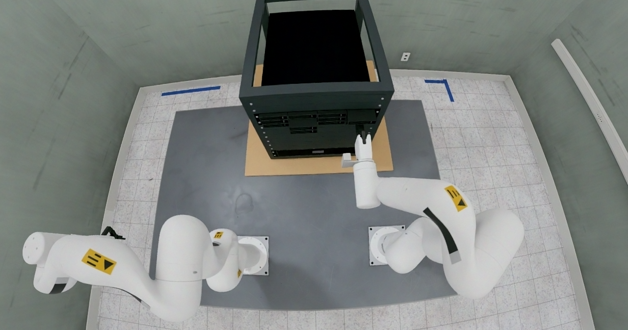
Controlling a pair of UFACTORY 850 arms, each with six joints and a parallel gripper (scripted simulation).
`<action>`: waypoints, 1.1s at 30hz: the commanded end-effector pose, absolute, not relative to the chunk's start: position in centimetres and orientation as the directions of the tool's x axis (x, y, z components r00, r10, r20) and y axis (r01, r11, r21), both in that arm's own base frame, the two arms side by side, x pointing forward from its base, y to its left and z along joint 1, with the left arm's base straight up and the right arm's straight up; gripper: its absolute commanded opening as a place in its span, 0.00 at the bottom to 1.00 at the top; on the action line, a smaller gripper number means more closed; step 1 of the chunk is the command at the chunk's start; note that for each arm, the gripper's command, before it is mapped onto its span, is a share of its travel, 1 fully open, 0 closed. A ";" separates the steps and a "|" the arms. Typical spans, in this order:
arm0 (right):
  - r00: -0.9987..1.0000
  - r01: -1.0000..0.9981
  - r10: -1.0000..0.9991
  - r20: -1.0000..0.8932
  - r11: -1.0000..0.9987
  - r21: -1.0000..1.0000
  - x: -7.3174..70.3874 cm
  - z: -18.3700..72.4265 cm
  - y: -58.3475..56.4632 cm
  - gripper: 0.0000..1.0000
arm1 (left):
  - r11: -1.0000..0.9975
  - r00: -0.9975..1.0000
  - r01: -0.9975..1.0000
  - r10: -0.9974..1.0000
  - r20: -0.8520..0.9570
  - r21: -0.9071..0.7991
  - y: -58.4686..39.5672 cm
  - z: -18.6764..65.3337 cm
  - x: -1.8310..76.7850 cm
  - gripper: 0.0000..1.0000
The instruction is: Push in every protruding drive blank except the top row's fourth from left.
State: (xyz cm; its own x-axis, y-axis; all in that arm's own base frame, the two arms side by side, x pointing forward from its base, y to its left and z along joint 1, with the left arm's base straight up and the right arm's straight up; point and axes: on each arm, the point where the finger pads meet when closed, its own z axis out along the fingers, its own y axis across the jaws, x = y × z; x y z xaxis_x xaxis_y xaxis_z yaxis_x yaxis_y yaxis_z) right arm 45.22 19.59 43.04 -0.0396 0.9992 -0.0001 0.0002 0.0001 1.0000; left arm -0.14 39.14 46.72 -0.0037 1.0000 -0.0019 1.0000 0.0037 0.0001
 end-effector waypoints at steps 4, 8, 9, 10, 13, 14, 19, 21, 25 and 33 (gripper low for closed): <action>-0.040 -0.002 0.999 0.001 -0.001 1.000 45.3 43.2 19.6 0.00 | 0.004 -0.004 1.000 1.000 0.000 0.000 39.2 46.8 -0.1 1.00; -0.040 -0.002 0.999 0.001 -0.001 1.000 45.3 43.2 19.6 0.00 | 0.004 -0.004 1.000 1.000 0.000 0.000 39.2 46.8 -0.1 1.00; -0.040 -0.002 0.999 0.001 -0.001 1.000 45.3 43.2 19.6 0.00 | 0.004 -0.004 1.000 1.000 0.000 0.000 39.2 46.8 -0.1 1.00; -0.040 -0.002 0.999 0.001 -0.001 1.000 45.4 43.2 19.6 0.00 | 0.004 -0.004 1.000 1.000 0.000 0.000 39.2 46.8 -0.1 1.00; -0.040 -0.002 0.999 0.001 -0.001 1.000 45.5 43.2 19.6 0.00 | 0.004 -0.004 1.000 1.000 0.000 0.000 39.2 46.8 -0.1 1.00; -0.040 -0.002 0.999 0.001 -0.001 1.000 45.5 43.2 19.6 0.00 | 0.004 -0.004 1.000 1.000 0.000 0.000 39.2 46.8 -0.1 1.00; -0.040 -0.002 0.999 0.001 -0.001 1.000 45.6 43.2 19.6 0.00 | 0.004 -0.004 1.000 1.000 0.000 0.000 39.2 46.8 -0.1 1.00; -0.040 -0.002 0.999 0.001 -0.001 1.000 45.6 43.2 19.6 0.00 | 0.004 -0.004 1.000 1.000 0.000 0.000 39.2 46.8 -0.1 1.00; -0.040 -0.002 0.999 0.001 -0.001 1.000 45.6 43.2 19.6 0.00 | 0.004 -0.004 1.000 1.000 0.000 0.000 39.2 46.8 -0.1 1.00; -0.040 -0.002 0.999 0.001 -0.001 1.000 44.8 43.2 19.6 0.00 | 0.004 -0.004 1.000 1.000 0.000 0.000 39.2 46.8 -0.1 1.00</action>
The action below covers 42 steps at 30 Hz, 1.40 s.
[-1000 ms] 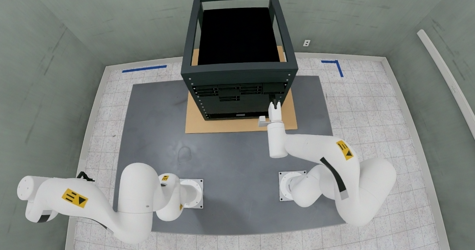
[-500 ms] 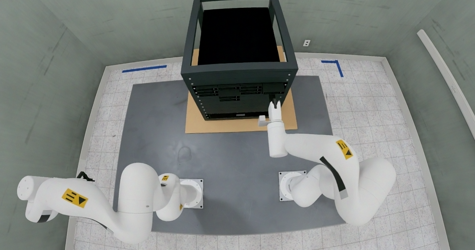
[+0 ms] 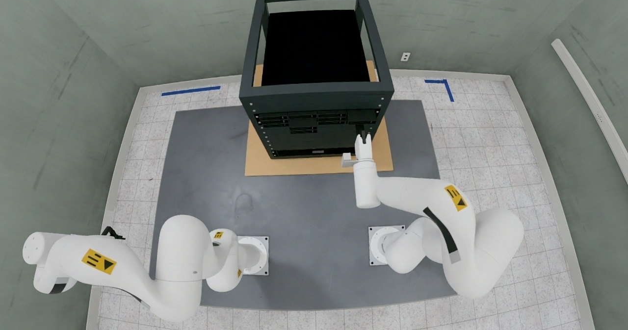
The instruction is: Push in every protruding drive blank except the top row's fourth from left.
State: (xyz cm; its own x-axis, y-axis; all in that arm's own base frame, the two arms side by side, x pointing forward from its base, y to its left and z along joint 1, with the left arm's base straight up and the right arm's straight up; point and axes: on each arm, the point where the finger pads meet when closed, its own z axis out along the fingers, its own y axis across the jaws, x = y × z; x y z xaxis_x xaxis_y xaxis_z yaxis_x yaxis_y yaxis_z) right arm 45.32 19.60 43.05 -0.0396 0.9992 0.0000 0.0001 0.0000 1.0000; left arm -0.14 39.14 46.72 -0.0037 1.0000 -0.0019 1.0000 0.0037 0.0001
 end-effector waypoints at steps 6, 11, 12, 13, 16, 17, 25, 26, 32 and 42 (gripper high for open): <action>-0.040 -0.002 0.999 0.001 -0.001 1.000 42.9 43.2 19.5 0.00 | 0.004 -0.004 1.000 1.000 0.000 0.000 39.2 46.8 -0.1 1.00; -0.040 -0.002 0.999 0.001 -0.001 1.000 39.9 43.1 19.4 0.00 | 0.004 -0.004 1.000 1.000 0.000 0.000 39.2 46.8 -0.1 1.00; -0.040 -0.002 0.999 0.001 -0.001 1.000 39.4 43.1 19.4 0.00 | 0.004 -0.004 1.000 1.000 0.000 0.000 39.2 46.8 -0.1 1.00; -0.040 -0.002 0.999 0.001 -0.001 1.000 38.8 43.1 19.4 0.00 | 0.004 -0.004 1.000 1.000 0.000 0.000 39.2 46.8 -0.1 1.00; -0.040 -0.002 0.999 0.001 -0.001 1.000 37.4 43.1 19.3 0.00 | 0.004 -0.004 1.000 1.000 0.000 0.000 39.2 46.8 -0.1 1.00; -0.040 -0.002 0.999 0.001 -0.001 1.000 37.1 43.1 19.3 0.00 | 0.004 -0.004 1.000 1.000 0.000 0.000 39.2 46.8 -0.1 1.00; -0.040 -0.001 0.999 0.001 -0.002 1.000 36.1 43.1 19.3 0.00 | 0.004 -0.004 1.000 1.000 0.000 0.000 39.2 46.8 -0.1 1.00; -0.040 -0.001 0.999 0.001 -0.002 1.000 36.1 43.1 19.3 0.00 | 0.004 -0.004 1.000 1.000 0.000 0.000 39.2 46.8 -0.1 1.00; -0.040 -0.001 0.999 0.001 -0.002 1.000 36.1 43.1 19.3 0.00 | 0.004 -0.004 1.000 1.000 0.000 0.000 39.2 46.8 -0.1 1.00; -0.040 -0.001 0.999 0.001 -0.002 1.000 36.1 43.1 19.3 0.00 | 0.004 -0.004 1.000 1.000 0.000 0.000 39.2 46.8 -0.1 1.00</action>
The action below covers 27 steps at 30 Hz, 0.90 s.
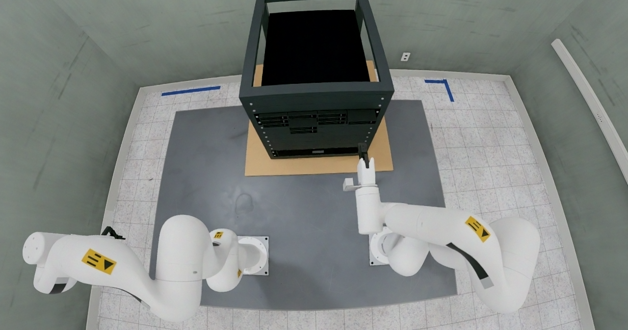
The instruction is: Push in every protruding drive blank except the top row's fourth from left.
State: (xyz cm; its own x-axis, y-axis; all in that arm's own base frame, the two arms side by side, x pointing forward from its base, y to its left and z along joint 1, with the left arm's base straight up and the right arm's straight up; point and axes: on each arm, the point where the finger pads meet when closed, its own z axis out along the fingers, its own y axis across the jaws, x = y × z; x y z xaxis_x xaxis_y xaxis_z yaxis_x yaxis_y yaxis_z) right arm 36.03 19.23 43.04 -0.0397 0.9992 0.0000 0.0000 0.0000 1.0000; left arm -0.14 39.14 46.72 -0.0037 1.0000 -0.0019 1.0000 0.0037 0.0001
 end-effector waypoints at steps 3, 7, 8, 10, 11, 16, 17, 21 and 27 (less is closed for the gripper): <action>-0.040 -0.001 0.999 0.001 -0.002 1.000 36.1 43.1 19.3 0.00 | 0.004 -0.004 1.000 1.000 0.000 0.000 39.2 46.8 -0.1 1.00; -0.040 -0.001 0.999 0.001 -0.002 1.000 36.0 43.1 19.5 0.00 | 0.004 -0.004 1.000 1.000 0.000 0.000 39.2 46.8 -0.1 1.00; -0.040 -0.001 0.999 0.001 -0.002 1.000 36.0 43.1 19.6 0.00 | 0.004 -0.004 1.000 1.000 0.000 0.000 39.2 46.8 -0.1 1.00; -0.040 -0.001 0.999 0.001 -0.002 1.000 36.0 43.1 19.7 0.00 | 0.004 -0.004 1.000 1.000 0.000 0.000 39.2 46.8 -0.1 1.00; -0.040 -0.001 0.999 0.001 -0.002 1.000 36.0 43.1 19.7 0.00 | 0.004 -0.004 1.000 1.000 0.000 0.000 39.2 46.8 -0.1 1.00; -0.040 -0.001 0.999 0.001 -0.002 1.000 36.0 43.1 20.7 0.00 | 0.004 -0.004 1.000 1.000 0.000 0.000 39.2 46.8 -0.1 1.00; -0.040 -0.001 0.999 0.002 -0.002 1.000 36.0 43.1 21.0 0.00 | 0.004 -0.004 1.000 1.000 0.000 0.000 39.2 46.8 -0.1 1.00; -0.040 -0.001 0.999 0.002 -0.002 1.000 35.9 43.1 22.3 0.00 | 0.004 -0.004 1.000 1.000 0.000 0.000 39.2 46.8 -0.1 1.00; -0.040 -0.001 0.999 0.002 -0.002 1.000 35.8 43.0 24.6 0.00 | 0.004 -0.004 1.000 1.000 0.000 0.000 39.2 46.8 -0.1 1.00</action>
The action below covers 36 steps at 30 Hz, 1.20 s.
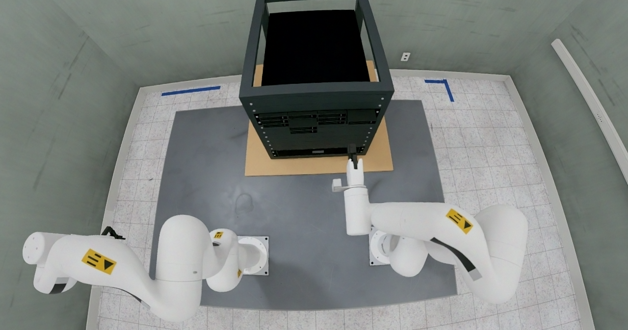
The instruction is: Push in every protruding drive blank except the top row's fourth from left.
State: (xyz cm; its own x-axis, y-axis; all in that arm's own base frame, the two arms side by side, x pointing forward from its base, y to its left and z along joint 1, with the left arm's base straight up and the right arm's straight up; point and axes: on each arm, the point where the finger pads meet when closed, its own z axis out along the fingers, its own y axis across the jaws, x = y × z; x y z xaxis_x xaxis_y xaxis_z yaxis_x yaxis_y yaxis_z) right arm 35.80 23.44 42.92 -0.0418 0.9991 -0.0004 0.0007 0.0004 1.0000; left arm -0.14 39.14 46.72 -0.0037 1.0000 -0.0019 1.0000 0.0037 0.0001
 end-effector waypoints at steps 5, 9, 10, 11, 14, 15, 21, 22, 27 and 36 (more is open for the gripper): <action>-0.040 -0.001 0.999 0.002 -0.002 1.000 35.7 42.9 26.8 0.00 | 0.004 -0.004 1.000 1.000 0.000 0.000 39.2 46.8 -0.1 1.00; -0.040 -0.001 0.999 0.002 -0.002 1.000 35.6 42.9 29.3 0.00 | 0.004 -0.004 1.000 1.000 0.000 0.000 39.2 46.8 -0.1 1.00; -0.040 -0.001 0.999 0.002 -0.002 1.000 35.6 42.9 30.0 0.00 | 0.004 -0.004 1.000 1.000 0.000 0.000 39.2 46.8 -0.1 1.00; -0.040 -0.001 0.999 0.002 -0.002 1.000 35.6 42.8 30.6 0.00 | 0.004 -0.004 1.000 1.000 0.000 0.000 39.2 46.8 -0.1 1.00; -0.040 -0.001 0.999 0.002 -0.002 1.000 35.5 42.8 32.6 0.00 | 0.004 -0.004 1.000 1.000 0.000 0.000 39.2 46.8 -0.1 1.00; -0.040 -0.001 0.999 0.002 -0.002 1.000 35.5 42.8 33.3 0.00 | 0.004 -0.004 1.000 1.000 0.000 0.000 39.2 46.8 -0.1 1.00; -0.040 -0.001 0.999 0.002 -0.002 1.000 35.4 42.7 35.6 0.00 | 0.004 -0.004 1.000 1.000 0.000 0.000 39.2 46.8 -0.1 1.00; -0.040 -0.001 0.999 0.002 -0.002 1.000 35.4 42.7 36.2 0.00 | 0.004 -0.004 1.000 1.000 0.000 0.000 39.2 46.8 -0.1 1.00; -0.040 -0.001 0.999 0.002 -0.002 1.000 35.3 42.7 38.5 0.00 | 0.004 -0.004 1.000 1.000 0.000 0.000 39.2 46.8 -0.1 1.00; -0.040 -0.001 0.999 0.002 -0.002 1.000 35.2 42.6 40.5 0.00 | 0.004 -0.004 1.000 1.000 0.000 0.000 39.2 46.8 -0.1 1.00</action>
State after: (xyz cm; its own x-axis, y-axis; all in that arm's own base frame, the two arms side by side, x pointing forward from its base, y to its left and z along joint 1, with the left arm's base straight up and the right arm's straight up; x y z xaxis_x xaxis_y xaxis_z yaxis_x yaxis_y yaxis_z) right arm 35.16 39.99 42.51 -0.0405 0.9992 0.0000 0.0002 0.0000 1.0000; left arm -0.14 39.14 46.72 -0.0037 1.0000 -0.0019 1.0000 0.0037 0.0001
